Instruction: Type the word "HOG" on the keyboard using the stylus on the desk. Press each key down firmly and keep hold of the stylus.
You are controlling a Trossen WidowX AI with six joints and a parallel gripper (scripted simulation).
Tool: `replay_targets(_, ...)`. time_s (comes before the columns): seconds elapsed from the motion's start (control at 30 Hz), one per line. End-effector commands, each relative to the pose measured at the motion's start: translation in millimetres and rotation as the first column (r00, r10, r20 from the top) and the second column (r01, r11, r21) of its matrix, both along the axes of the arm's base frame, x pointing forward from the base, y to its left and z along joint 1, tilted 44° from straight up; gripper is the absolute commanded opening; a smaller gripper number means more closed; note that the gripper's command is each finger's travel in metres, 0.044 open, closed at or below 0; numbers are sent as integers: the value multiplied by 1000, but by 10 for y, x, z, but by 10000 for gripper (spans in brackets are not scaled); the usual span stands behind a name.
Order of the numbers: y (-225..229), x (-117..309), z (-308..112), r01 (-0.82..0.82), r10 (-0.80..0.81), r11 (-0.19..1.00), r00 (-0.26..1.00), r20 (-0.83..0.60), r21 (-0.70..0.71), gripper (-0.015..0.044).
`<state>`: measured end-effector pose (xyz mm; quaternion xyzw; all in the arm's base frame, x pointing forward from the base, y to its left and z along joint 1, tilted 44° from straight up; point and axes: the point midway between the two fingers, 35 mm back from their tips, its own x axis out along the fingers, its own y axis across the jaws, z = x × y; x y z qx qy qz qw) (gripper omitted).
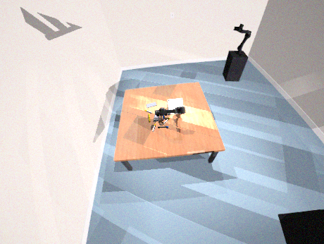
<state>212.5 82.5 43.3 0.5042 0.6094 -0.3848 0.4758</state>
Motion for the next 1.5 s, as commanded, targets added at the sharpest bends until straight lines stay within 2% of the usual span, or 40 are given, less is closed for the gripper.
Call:
replay_targets(0.0, 18, -13, -36, 4, -4, 1000, 1000, -4, -1, 150)
replay_targets(0.23, 42, -18, -60, 4, -4, 1000, 1000, -4, -1, 150)
replay_targets(0.4, 38, -11, -42, -1, 1, 1000, 1000, -1, 0, 19)
replay_targets(0.5, 38, -11, -42, -1, 1, 1000, 1000, -1, 0, 0)
replay_targets(0.8, 3, 1, -6, 0, 0, 1000, 1000, -1, -1, 0)
replay_targets(1.13, -305, 51, 304, 0, 0, 1000, 1000, -3, -4, 0)
replay_targets(1.47, -298, 43, 284, -21, 21, 1000, 1000, -7, -4, 0)
